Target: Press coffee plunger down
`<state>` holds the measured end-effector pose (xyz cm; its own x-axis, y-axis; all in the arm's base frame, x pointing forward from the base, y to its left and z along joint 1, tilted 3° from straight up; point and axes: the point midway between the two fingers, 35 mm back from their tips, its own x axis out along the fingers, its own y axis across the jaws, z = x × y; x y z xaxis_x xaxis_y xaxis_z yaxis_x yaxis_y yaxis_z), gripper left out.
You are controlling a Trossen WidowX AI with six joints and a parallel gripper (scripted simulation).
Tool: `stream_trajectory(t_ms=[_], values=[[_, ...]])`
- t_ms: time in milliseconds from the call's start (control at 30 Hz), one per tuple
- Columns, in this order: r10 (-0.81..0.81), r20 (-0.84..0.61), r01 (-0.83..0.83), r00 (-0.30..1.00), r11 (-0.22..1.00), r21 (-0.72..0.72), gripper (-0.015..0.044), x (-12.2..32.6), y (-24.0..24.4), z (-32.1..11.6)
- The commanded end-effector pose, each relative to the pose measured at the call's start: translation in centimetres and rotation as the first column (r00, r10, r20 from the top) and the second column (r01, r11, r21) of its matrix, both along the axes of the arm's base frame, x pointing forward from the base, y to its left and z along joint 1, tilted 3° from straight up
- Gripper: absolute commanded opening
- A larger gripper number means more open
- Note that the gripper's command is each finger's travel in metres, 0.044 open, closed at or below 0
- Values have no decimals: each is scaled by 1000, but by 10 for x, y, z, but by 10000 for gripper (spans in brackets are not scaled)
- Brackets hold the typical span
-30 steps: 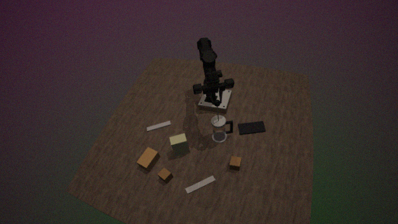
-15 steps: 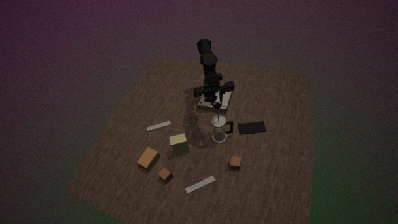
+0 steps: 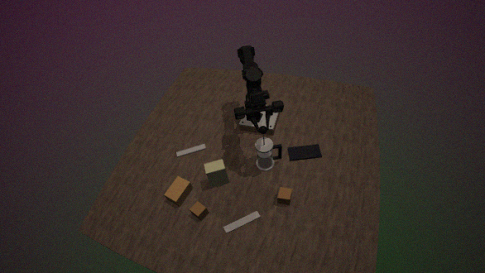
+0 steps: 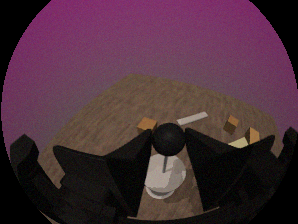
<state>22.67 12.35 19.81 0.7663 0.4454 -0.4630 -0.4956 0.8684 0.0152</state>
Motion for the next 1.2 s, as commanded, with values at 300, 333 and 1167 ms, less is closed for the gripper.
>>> stream_trajectory(t_ms=[300, 333, 1167], values=[[-7, -67, 5, 998, 999, -32, 126, -3, -1, -46], [-7, -67, 5, 998, 999, -32, 126, -3, -1, -48], [-7, -66, 5, 998, 1000, -31, 126, 7, 7, -60]])
